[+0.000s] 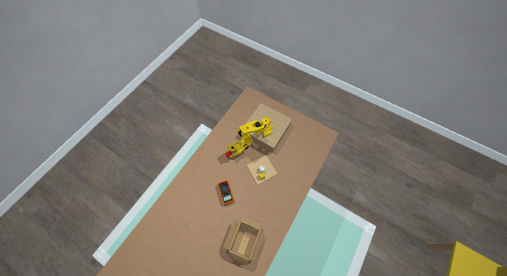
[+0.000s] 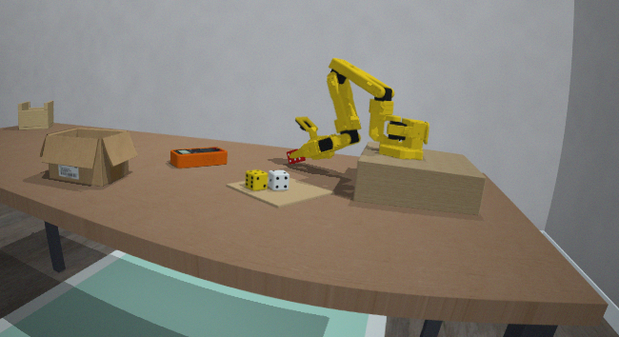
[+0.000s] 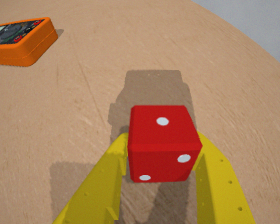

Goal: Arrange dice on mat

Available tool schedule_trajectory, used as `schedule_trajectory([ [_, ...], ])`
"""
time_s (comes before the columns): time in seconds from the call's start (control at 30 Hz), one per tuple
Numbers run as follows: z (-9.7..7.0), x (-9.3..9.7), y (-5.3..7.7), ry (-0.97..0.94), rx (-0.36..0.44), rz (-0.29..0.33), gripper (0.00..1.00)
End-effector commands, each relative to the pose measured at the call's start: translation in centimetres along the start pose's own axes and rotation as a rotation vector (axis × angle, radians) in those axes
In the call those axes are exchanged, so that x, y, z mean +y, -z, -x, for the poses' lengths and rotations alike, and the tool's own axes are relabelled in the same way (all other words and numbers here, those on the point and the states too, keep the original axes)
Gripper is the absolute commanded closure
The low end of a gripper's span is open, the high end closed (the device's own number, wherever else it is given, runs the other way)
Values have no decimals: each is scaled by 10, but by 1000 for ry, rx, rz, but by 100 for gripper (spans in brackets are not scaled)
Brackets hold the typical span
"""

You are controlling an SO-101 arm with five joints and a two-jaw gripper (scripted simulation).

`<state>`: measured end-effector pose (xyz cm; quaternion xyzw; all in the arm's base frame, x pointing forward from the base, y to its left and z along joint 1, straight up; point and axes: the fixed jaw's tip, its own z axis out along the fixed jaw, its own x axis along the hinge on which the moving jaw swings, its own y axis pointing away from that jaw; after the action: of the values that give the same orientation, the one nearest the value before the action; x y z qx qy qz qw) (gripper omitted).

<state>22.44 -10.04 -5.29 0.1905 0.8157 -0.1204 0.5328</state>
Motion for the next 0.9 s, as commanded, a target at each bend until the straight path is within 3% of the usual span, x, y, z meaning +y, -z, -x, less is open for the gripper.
schedule_trajectory([
  [0.0,0,-2,-1,3,-13,-9,100],
  [0.7,-1,-2,-2,3,-13,-9,100],
  [0.87,-1,-2,-2,3,-13,-9,95],
])
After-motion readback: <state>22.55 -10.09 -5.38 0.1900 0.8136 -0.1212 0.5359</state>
